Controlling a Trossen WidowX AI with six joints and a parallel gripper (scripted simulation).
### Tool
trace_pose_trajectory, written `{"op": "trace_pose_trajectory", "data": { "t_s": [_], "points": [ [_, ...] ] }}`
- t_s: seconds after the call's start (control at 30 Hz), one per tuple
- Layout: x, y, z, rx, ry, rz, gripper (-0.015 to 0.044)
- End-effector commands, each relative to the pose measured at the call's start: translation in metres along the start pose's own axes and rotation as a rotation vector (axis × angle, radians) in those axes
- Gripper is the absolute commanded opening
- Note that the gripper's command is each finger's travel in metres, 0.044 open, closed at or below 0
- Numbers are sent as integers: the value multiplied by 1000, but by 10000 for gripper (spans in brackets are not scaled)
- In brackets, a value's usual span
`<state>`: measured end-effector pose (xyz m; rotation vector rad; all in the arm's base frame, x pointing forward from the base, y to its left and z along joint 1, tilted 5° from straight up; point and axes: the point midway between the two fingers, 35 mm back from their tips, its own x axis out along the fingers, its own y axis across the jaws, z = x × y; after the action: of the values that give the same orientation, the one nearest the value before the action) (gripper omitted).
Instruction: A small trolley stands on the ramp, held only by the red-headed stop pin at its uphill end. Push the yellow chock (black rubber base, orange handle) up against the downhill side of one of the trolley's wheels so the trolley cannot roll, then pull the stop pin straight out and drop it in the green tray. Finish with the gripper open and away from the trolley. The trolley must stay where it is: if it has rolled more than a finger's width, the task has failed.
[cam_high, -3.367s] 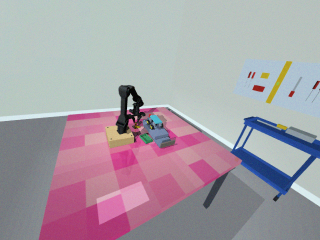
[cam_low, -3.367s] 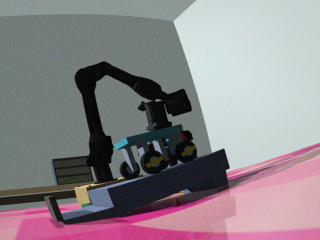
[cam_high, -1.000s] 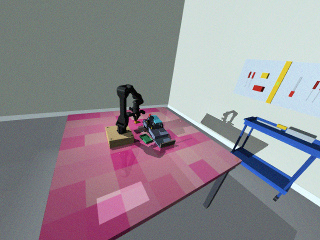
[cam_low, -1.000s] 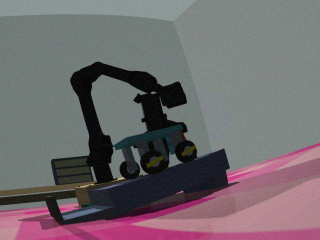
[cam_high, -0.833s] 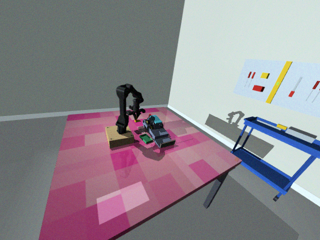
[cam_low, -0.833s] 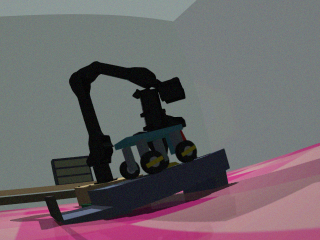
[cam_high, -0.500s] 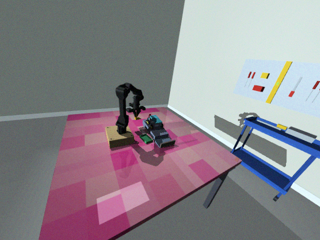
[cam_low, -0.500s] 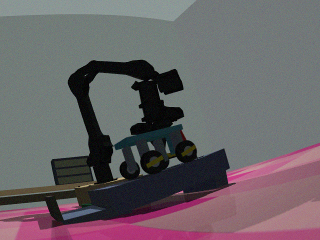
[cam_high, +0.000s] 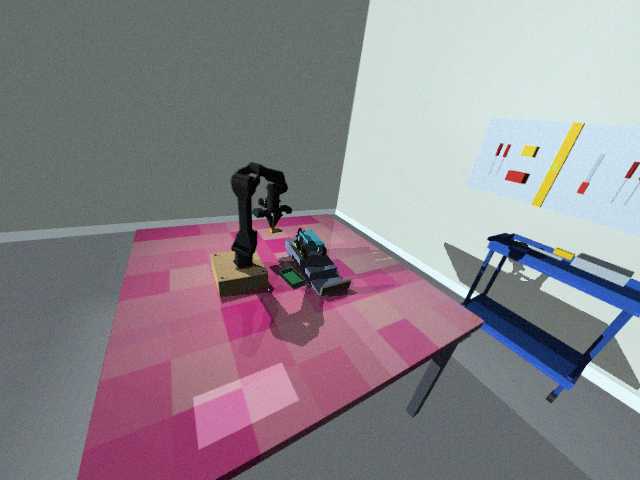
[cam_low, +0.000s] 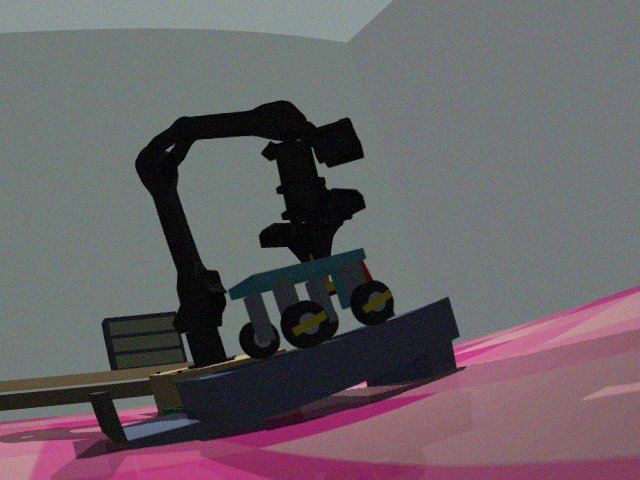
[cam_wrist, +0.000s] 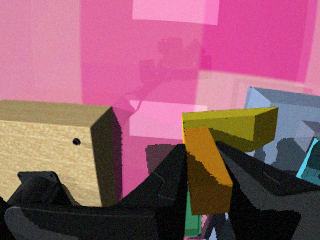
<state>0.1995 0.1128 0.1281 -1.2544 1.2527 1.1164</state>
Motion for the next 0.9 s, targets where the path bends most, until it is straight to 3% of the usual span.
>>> {"op": "trace_pose_trajectory", "data": {
  "t_s": [0.0, 0.87],
  "points": [
    [-4, -1, 2, 4, -7, 0, 0],
    [-4, -1, 2, 832, -4, 5, 0]
  ]
}}
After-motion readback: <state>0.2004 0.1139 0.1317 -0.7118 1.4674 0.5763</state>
